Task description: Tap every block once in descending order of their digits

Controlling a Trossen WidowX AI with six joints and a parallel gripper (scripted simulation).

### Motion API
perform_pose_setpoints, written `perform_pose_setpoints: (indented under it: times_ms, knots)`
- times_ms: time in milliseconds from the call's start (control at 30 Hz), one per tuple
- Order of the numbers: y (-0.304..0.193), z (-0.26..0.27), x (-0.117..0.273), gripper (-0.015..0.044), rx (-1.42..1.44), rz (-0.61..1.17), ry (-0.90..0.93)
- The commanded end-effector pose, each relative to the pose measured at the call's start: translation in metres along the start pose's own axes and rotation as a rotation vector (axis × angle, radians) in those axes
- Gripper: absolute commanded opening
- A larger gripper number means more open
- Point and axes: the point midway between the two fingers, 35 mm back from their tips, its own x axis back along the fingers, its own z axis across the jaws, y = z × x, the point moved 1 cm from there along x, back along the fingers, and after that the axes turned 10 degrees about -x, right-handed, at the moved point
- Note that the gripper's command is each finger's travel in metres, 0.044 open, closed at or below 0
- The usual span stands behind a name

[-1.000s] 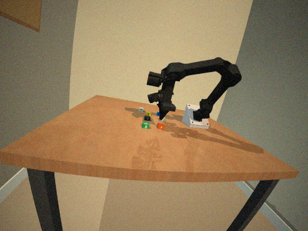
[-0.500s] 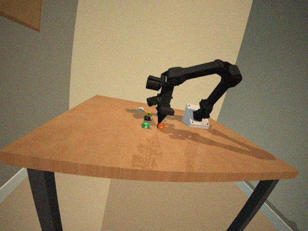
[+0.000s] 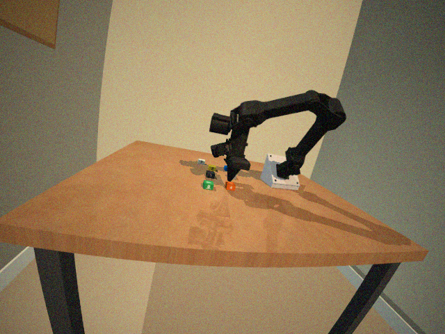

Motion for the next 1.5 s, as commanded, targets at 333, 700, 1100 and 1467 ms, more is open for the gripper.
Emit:
perform_pose_setpoints:
  times_ms: [333, 700, 1100, 1467]
  knots:
    - [0.001, 0.001, 0.095, 0.0020, 0.009, -0.011, -0.003]
    - [-0.017, -0.128, 0.096, 0.0020, 0.006, -0.012, -0.011]
    - [-0.017, -0.131, 0.017, 0.0020, 0.008, -0.012, -0.007]
    - [-0.017, -0.131, 0.006, 0.0020, 0.008, -0.012, -0.007]
